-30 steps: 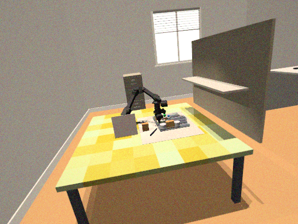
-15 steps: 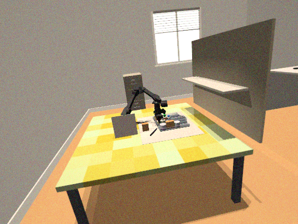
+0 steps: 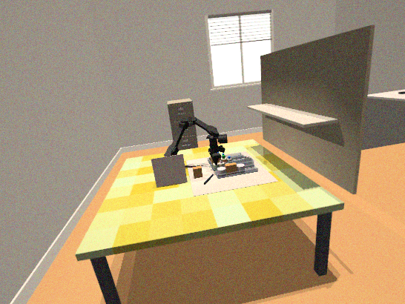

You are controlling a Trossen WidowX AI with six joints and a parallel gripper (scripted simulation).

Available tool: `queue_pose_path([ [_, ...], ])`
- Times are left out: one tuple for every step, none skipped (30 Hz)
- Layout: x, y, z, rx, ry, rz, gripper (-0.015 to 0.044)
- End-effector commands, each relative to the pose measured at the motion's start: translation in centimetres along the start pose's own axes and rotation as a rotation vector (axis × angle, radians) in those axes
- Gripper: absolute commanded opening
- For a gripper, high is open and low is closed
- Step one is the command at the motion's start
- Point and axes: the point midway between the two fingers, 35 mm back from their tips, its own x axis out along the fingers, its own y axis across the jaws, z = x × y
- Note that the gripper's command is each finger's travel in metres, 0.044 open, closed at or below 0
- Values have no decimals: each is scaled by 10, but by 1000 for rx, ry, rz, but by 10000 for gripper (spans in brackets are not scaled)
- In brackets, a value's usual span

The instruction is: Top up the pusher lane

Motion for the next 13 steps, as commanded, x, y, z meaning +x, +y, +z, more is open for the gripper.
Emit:
queue_pose_path([
  [-4,1,1,-10,-5,-8,307],
  [-4,1,0,-10,-5,-8,307],
  [-4,1,-2,-10,-5,-8,307],
  [-4,0,-4,-10,-5,-8,307],
  [-4,0,-6,-10,-5,-9,307],
  [-5,0,-10,-10,-5,-9,307],
  [-5,0,-13,-10,-5,-9,307],
  [-5,0,-16,-9,-5,-9,307],
  [-5,0,-20,-9,-5,-9,307],
  [-5,0,-23,-9,-4,-9,307],
  [-5,-1,-27,-9,-4,-9,307],
  [-6,-1,-30,-9,-4,-9,307],
  [-6,-1,-34,-9,-4,-9,307],
])
